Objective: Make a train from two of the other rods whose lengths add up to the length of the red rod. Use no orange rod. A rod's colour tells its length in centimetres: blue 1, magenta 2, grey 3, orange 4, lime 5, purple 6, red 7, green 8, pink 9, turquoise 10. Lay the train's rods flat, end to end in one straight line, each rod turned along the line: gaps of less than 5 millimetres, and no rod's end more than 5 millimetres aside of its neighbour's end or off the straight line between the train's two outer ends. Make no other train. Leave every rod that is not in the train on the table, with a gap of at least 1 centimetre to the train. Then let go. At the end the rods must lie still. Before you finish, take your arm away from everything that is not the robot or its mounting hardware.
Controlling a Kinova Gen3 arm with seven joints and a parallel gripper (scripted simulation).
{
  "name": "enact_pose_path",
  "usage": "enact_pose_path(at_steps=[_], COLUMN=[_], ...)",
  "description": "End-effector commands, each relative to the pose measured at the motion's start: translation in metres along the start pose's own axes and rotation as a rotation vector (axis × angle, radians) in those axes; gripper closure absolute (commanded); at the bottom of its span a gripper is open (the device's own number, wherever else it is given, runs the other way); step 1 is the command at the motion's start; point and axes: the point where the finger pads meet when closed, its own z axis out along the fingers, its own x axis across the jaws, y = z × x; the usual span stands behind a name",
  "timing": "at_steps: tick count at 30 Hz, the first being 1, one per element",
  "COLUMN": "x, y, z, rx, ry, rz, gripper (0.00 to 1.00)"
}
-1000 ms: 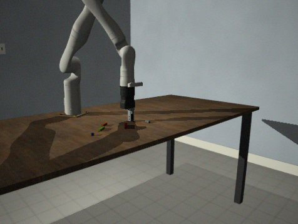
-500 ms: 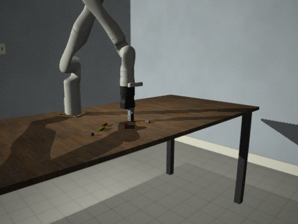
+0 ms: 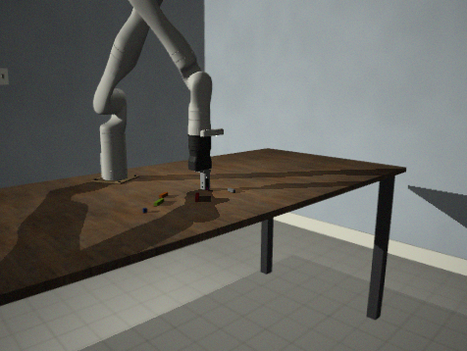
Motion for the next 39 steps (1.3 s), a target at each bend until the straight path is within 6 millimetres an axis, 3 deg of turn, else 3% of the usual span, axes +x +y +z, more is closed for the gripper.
enact_pose_path(at_steps=[1,2,4,5,10,11,25,34,39], x=[0.000,0.000,0.000,0.000,0.000,0.000,0.000,-0.002,-0.002], y=[0.000,0.000,0.000,0.000,0.000,0.000,0.000,-0.001,-0.001], z=[0.001,0.001,0.001,0.001,0.001,0.001,-0.001,-0.025,-0.052], rx=[0.002,0.002,0.002,0.002,0.002,0.002,0.001,0.004,0.003], ry=[-0.002,-0.002,-0.002,-0.002,-0.002,-0.002,-0.001,-0.006,-0.006], rz=[0.003,0.003,0.003,0.003,0.003,0.003,0.004,0.000,-0.001], gripper=[0.70,0.64,0.64,0.58,0.52,0.46,0.46,0.46,0.46])
